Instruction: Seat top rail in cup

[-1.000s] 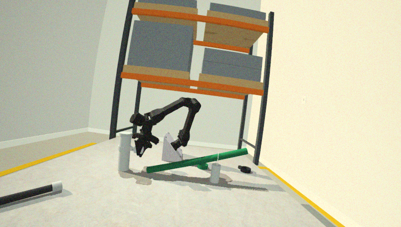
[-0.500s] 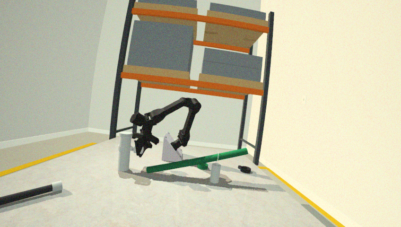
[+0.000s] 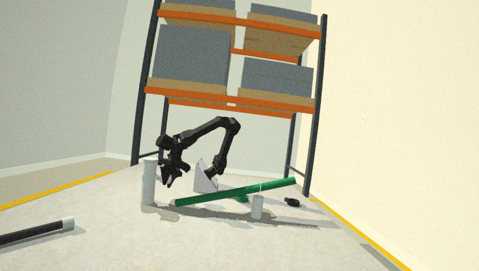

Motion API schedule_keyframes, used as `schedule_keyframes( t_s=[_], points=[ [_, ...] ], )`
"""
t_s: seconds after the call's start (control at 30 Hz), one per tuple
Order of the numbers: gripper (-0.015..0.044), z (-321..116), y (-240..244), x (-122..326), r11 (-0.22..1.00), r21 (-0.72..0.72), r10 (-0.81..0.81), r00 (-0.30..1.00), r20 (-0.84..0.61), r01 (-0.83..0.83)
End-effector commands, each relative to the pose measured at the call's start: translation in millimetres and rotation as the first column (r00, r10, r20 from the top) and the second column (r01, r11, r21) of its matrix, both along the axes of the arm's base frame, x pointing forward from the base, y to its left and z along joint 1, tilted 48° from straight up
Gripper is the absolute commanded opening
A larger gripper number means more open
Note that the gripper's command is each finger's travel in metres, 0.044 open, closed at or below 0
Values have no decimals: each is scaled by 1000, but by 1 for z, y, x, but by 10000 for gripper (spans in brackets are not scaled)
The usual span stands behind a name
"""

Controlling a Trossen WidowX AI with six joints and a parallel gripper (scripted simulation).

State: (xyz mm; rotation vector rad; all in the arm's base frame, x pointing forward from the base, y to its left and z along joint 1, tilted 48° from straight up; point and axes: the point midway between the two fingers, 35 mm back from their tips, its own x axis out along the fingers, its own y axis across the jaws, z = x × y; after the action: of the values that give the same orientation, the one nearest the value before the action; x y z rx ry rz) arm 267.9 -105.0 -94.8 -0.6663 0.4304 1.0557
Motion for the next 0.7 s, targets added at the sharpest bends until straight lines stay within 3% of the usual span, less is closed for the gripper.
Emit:
schedule_keyframes(
  t_s=[0.0,0.1,0.47,0.67],
  points=[
    [367,8,-1,1,1000,-1,1,1000,4,-1],
    [440,19,-2,2,1000,0,2,1000,5,-2],
    [440,50,-3,3,1000,9,-9,1000,-11,9],
    [440,103,-4,5,914,187,-270,884,-381,359]
  ],
)
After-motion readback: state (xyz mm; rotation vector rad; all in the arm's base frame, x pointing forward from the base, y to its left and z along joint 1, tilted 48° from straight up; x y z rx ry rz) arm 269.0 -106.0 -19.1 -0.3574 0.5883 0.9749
